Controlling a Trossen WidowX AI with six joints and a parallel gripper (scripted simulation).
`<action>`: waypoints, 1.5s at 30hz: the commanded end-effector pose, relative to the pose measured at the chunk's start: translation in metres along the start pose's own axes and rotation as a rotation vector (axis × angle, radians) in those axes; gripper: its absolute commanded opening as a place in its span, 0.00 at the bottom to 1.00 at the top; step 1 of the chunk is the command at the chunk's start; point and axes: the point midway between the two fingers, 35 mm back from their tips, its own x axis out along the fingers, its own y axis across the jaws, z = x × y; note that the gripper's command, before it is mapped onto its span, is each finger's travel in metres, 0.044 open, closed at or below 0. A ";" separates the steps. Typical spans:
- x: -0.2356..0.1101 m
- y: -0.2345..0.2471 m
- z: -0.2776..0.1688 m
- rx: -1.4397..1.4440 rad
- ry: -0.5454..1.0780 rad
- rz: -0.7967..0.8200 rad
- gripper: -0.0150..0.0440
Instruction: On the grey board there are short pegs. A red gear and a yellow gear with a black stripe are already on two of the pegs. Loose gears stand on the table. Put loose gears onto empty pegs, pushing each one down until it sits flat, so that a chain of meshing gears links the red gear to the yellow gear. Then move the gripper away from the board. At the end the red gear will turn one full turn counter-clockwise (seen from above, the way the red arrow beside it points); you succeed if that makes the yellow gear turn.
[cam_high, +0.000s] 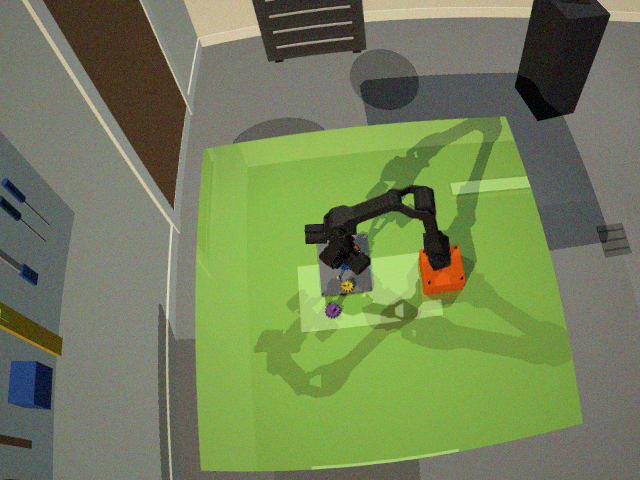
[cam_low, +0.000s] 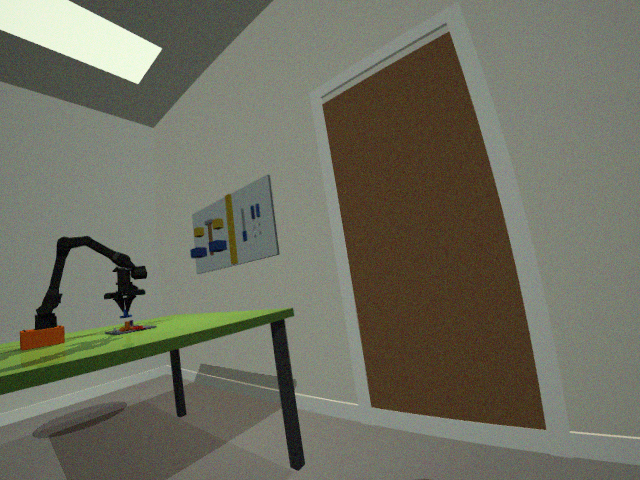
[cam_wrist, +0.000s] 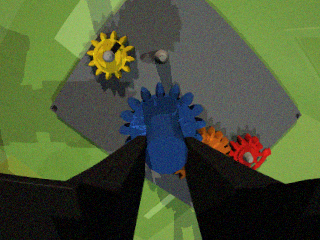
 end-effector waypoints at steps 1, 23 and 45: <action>0.003 -0.009 -0.002 -0.005 -0.003 -0.006 0.25; 0.007 -0.017 -0.006 -0.227 0.000 -0.008 0.25; 0.007 -0.017 -0.006 -0.479 0.001 -0.008 0.25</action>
